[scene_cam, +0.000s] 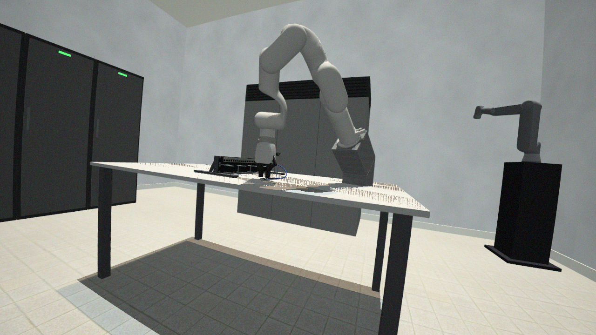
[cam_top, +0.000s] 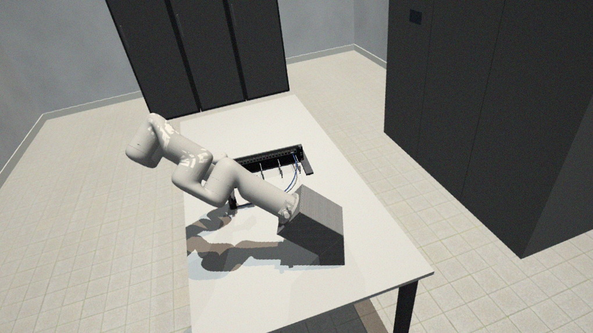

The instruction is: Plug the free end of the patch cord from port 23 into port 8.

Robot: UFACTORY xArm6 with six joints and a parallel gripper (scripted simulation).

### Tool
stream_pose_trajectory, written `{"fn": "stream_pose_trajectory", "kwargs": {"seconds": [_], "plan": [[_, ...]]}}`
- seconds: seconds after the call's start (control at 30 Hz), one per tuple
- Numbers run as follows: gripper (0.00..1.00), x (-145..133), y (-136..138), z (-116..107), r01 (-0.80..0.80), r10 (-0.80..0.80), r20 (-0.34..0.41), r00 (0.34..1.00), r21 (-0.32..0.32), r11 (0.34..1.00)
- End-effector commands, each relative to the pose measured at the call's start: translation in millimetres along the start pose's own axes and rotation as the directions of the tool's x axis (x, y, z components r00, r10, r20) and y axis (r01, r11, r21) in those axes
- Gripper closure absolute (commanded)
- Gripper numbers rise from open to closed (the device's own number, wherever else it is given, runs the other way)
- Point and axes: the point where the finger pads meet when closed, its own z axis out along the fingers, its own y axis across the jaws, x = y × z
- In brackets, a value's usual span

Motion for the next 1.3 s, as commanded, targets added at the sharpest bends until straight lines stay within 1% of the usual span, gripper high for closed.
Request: {"fn": "stream_pose_trajectory", "kwargs": {"seconds": [0.0,1.27], "plan": [[0.62,-0.3,-0.7,-0.2,0.000,0.000,0.000,1.000,0.002,1.000],[0.62,-0.3,-0.7,8.7,0.000,0.000,0.000,1.000,0.002,1.000]]}}
